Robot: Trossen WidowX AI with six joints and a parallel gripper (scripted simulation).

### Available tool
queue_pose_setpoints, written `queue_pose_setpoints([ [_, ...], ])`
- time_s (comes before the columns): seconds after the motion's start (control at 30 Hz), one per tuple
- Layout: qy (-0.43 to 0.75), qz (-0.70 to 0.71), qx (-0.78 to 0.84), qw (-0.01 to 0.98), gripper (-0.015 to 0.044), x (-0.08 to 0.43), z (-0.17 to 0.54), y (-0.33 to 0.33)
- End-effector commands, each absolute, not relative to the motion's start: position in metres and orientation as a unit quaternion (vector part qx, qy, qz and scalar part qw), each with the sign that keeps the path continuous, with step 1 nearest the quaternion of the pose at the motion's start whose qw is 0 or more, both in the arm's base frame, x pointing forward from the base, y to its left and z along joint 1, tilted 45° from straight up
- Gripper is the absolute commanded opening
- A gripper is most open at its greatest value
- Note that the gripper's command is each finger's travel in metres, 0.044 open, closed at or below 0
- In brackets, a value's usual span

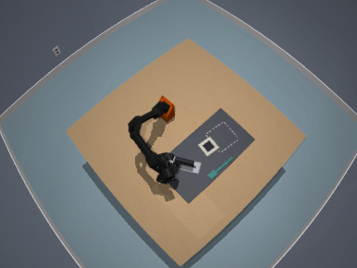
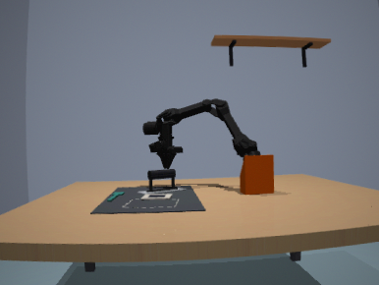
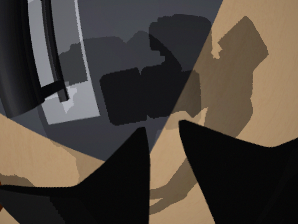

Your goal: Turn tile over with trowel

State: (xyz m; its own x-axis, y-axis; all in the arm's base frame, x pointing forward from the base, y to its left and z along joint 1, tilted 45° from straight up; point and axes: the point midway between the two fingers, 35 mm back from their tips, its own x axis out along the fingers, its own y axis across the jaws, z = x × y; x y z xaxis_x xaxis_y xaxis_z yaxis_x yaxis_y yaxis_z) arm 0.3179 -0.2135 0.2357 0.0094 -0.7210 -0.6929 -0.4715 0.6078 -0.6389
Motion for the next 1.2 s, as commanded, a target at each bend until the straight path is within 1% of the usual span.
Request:
queue_pose_setpoints([
  [0.0,0.695,-0.110,-0.429,0.566,0.0100,0.318,0.236,-0.213],
  [0.07,0.695,-0.110,-0.429,0.566,0.0100,0.318,0.236,-0.213],
  [0.2,0.695,-0.110,-0.429,0.566,0.0000,0.318,0.236,-0.213],
  [0.7,0.695,-0.110,-0.429,0.566,0.0000,0.318,0.236,-0.213],
  [0.9,0.695,-0.110,-0.428,0.567,0.0152,0.319,0.234,-0.211],
  [1.03,0.697,-0.106,-0.420,0.571,0.0257,0.338,0.200,-0.167],
  [1.07,0.698,-0.106,-0.418,0.571,0.0270,0.342,0.190,-0.153],
  [1.17,0.700,-0.108,-0.417,0.570,0.0270,0.349,0.166,-0.117],
])
